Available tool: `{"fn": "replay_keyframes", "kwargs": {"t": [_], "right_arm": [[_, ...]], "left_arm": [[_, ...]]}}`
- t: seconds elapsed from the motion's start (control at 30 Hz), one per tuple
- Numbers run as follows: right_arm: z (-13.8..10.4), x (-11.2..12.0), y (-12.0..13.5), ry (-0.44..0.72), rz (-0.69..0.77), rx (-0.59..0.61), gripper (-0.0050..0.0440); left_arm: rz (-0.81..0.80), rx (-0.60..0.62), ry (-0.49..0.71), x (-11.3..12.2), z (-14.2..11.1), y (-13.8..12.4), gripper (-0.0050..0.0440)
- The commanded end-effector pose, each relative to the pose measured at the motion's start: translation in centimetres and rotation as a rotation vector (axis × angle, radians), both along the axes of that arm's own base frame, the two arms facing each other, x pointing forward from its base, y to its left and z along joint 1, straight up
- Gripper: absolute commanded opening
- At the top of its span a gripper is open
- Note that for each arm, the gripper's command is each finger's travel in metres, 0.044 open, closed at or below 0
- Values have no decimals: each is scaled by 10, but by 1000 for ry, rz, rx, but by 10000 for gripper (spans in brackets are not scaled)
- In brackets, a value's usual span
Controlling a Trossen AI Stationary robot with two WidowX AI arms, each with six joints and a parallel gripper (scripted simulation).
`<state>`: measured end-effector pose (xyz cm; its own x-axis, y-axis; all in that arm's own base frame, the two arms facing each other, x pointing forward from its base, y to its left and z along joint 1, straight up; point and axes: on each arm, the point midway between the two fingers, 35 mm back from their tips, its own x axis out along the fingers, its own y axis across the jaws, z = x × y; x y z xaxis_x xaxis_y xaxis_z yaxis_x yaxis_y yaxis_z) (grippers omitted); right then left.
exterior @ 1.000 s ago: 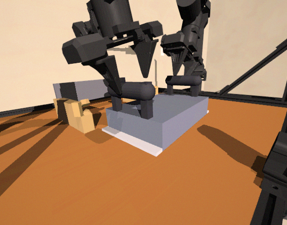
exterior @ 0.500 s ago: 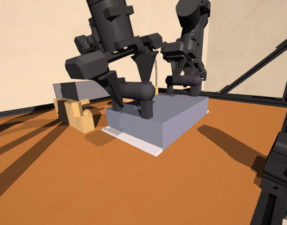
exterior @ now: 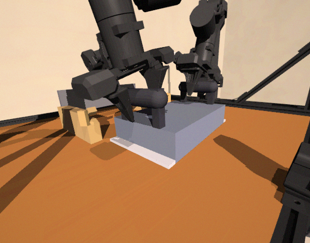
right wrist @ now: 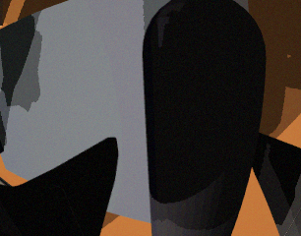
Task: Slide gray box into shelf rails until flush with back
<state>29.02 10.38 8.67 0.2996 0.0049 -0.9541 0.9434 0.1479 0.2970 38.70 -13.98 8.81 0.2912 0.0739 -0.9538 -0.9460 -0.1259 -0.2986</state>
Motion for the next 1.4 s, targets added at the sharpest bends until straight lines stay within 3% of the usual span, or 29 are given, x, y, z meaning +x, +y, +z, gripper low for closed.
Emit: {"fn": "replay_keyframes", "kwargs": {"t": [0.0,0.07,0.67,0.83,1.37], "right_arm": [[-1,-1,1,2,3,5,260],[-1,-1,1,2,3,5,212],[-1,-1,1,2,3,5,112],[-1,-1,1,2,3,5,0],[4,0,1,2,3,5,0]], "left_arm": [[3,1,4,-1,-2,0,260],[3,1,4,-1,-2,0,212],[3,1,4,-1,-2,0,112],[3,1,4,-1,-2,0,0],[3,1,4,0,2,0,0]]}}
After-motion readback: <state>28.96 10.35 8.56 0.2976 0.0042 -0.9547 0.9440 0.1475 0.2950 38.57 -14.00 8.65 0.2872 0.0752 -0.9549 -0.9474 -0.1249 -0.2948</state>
